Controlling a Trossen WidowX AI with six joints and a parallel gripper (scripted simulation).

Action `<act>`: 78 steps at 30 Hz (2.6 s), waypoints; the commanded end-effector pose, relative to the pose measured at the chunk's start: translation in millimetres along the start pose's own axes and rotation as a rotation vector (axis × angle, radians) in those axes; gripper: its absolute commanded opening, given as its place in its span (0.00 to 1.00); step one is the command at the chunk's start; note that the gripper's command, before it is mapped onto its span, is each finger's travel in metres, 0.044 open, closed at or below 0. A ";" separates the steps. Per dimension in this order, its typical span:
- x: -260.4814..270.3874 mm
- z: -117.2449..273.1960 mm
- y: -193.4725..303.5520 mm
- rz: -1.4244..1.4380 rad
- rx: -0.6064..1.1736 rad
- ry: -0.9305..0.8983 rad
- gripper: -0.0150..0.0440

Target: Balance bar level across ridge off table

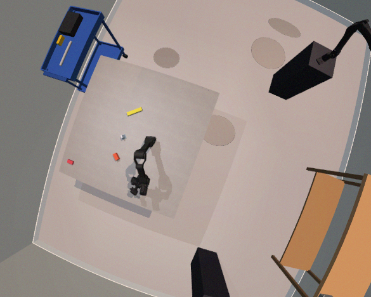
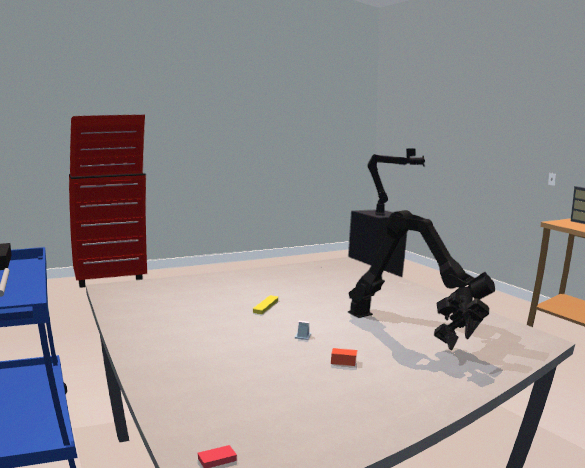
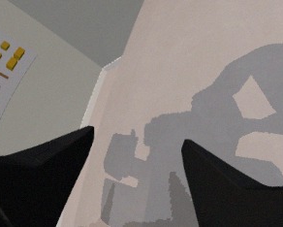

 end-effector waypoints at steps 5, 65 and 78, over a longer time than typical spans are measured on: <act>2.7 -30.3 -34.1 0.106 -0.038 0.074 0.79; -89.9 -139.3 -317.4 0.627 0.056 0.744 0.79; -125.8 -129.3 -376.5 0.691 0.166 0.859 0.79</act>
Point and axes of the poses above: the point midway between the two fingers, 35 mm back from their tips, its own z axis back along the fingers, its own x axis across the jaws, y = z × x, the point moved 7 cm from there along z, back along the fingers, and after that the axes turned 2 degrees about -z, right-handed, at the moved point
